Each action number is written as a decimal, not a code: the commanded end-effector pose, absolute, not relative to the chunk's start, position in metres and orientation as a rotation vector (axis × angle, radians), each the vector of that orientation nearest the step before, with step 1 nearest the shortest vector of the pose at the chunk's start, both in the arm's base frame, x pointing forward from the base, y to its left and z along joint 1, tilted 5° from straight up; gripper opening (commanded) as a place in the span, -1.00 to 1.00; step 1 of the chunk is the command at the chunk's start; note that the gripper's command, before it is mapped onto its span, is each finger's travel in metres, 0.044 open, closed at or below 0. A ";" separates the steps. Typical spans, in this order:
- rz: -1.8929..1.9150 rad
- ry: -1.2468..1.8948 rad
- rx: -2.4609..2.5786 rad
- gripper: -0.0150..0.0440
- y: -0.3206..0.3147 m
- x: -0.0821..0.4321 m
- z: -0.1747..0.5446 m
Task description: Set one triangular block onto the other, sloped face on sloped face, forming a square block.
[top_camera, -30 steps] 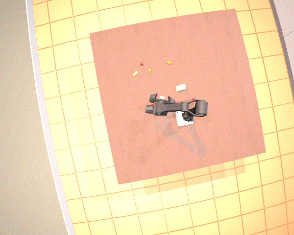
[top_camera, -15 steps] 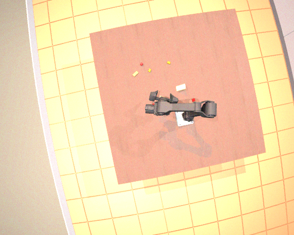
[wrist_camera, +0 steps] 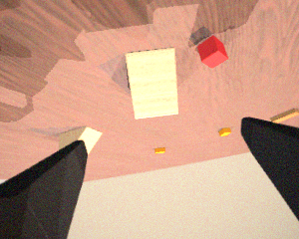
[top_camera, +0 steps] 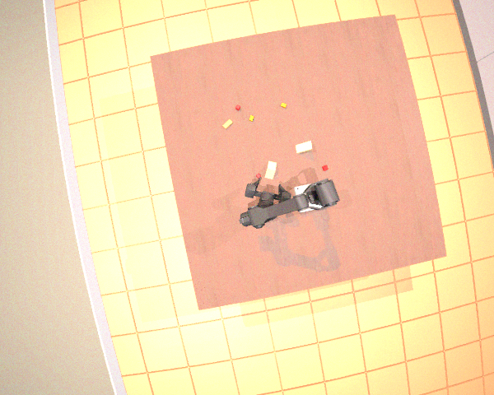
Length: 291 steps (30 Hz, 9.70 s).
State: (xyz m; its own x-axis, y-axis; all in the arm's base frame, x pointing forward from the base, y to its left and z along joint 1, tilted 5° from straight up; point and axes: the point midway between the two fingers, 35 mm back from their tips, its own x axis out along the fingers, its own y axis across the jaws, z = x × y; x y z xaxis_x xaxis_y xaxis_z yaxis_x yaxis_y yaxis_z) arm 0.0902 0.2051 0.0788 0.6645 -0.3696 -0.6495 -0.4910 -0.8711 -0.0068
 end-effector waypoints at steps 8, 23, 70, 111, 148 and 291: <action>0.994 0.708 -2.678 1.00 0.184 0.137 0.031; 0.981 0.715 -2.675 0.91 0.170 0.154 0.015; 0.981 0.716 -2.676 -0.49 0.173 0.147 0.112; 0.392 1.153 -1.334 -0.49 0.161 0.152 0.107; -0.266 1.287 -0.131 -0.49 0.158 0.157 0.110; -1.251 1.041 1.339 -0.49 0.001 0.232 0.088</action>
State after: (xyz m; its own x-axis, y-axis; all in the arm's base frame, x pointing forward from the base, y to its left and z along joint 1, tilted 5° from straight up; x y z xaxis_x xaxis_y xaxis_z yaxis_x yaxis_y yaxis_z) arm 0.2316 0.0007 0.0886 0.0957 -0.0406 -0.9946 0.9838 -0.1483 0.1008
